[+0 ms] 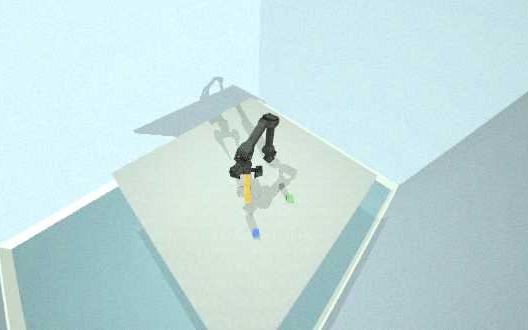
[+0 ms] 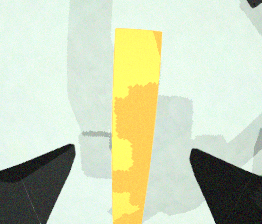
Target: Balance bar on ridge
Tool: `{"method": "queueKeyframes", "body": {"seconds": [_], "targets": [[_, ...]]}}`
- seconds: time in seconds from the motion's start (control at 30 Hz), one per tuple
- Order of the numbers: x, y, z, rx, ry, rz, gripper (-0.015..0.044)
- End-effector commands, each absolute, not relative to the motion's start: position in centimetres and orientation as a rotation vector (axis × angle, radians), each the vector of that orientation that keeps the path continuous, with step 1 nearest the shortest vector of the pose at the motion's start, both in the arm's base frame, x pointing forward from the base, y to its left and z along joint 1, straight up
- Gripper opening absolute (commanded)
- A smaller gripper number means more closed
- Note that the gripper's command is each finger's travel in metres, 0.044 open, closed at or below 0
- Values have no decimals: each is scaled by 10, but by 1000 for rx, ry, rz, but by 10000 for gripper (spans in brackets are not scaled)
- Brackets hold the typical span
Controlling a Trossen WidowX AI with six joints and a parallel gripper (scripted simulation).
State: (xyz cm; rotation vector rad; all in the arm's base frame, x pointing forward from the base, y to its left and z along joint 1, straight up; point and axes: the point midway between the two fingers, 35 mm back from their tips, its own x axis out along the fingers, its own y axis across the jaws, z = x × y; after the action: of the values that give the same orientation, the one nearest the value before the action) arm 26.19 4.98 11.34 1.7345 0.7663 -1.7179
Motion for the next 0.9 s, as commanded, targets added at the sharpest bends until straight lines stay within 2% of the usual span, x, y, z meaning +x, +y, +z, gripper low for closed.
{"method": "queueKeyframes", "body": {"seconds": [0.0,0.13,0.87], "targets": [[264,50,160,1752,761,-1696,440],[259,49,191,1752,761,-1696,440],[259,49,191,1752,761,-1696,440]]}}
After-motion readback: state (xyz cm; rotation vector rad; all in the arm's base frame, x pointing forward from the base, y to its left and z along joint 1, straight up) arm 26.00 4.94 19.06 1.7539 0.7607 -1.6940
